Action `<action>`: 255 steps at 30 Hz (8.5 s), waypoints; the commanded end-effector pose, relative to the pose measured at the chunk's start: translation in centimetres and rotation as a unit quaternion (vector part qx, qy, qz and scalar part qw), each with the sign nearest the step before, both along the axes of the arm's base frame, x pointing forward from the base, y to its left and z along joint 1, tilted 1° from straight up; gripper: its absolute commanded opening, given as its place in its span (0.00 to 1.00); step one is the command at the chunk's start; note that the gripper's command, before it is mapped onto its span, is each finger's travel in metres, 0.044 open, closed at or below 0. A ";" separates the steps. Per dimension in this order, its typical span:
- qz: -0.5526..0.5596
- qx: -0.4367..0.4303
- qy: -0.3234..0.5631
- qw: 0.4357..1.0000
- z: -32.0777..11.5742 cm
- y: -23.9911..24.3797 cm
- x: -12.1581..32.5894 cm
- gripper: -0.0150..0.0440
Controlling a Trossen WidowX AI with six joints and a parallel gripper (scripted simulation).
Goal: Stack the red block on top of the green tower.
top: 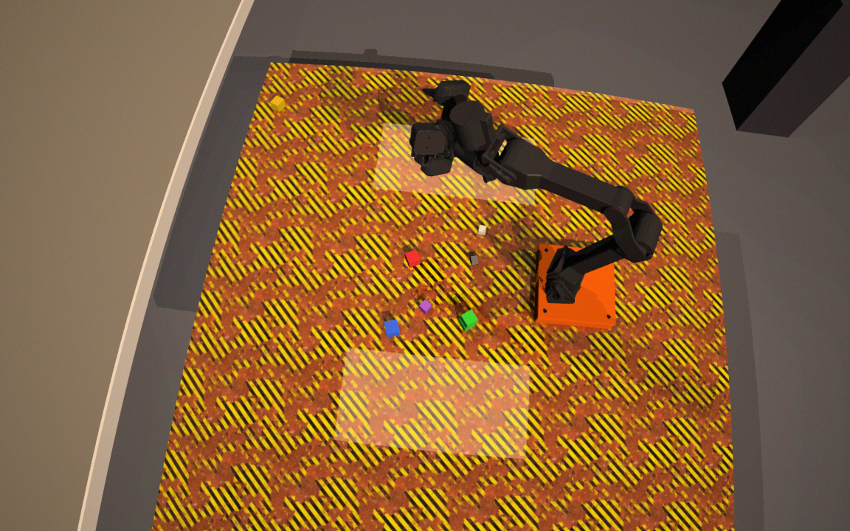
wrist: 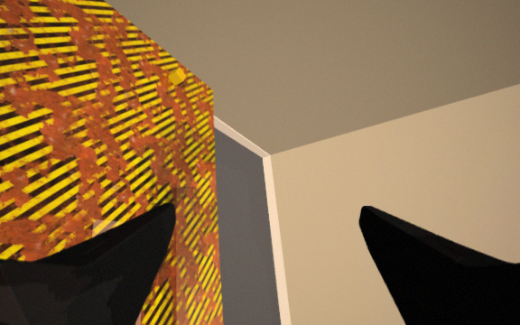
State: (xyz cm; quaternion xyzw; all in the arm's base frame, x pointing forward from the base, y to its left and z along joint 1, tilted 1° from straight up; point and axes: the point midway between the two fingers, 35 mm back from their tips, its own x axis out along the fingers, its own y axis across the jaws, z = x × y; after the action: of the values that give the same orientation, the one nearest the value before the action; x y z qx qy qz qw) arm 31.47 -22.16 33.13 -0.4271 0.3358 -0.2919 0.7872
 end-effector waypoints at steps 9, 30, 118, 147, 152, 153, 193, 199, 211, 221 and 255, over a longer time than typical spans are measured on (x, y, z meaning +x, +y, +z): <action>0.087 0.219 0.189 0.953 -13.1 5.9 4.8 1.00; 0.077 0.426 0.397 0.809 -23.5 15.1 3.3 1.00; 0.077 0.426 0.397 0.809 -24.2 14.8 3.4 0.25; 0.077 0.429 0.398 0.807 -18.9 20.7 0.4 0.25; 0.078 0.430 0.399 0.806 -18.9 23.3 -1.4 0.25; 0.078 0.430 0.399 0.806 -18.9 23.8 -1.8 0.25; 0.077 0.433 0.402 0.803 -23.9 30.1 -9.7 0.25; 0.077 0.433 0.402 0.803 -26.1 30.1 -9.7 0.25; 0.077 0.433 0.402 0.803 -26.3 30.1 -9.7 0.25; 0.077 0.433 0.402 0.803 -26.3 30.1 -9.7 0.25; 0.078 0.431 0.403 0.804 -26.3 30.0 -9.7 0.88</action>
State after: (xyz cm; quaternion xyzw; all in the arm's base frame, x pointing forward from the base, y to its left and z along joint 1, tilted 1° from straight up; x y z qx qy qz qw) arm 21.73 7.87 6.92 -0.1474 0.6797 0.1438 0.7040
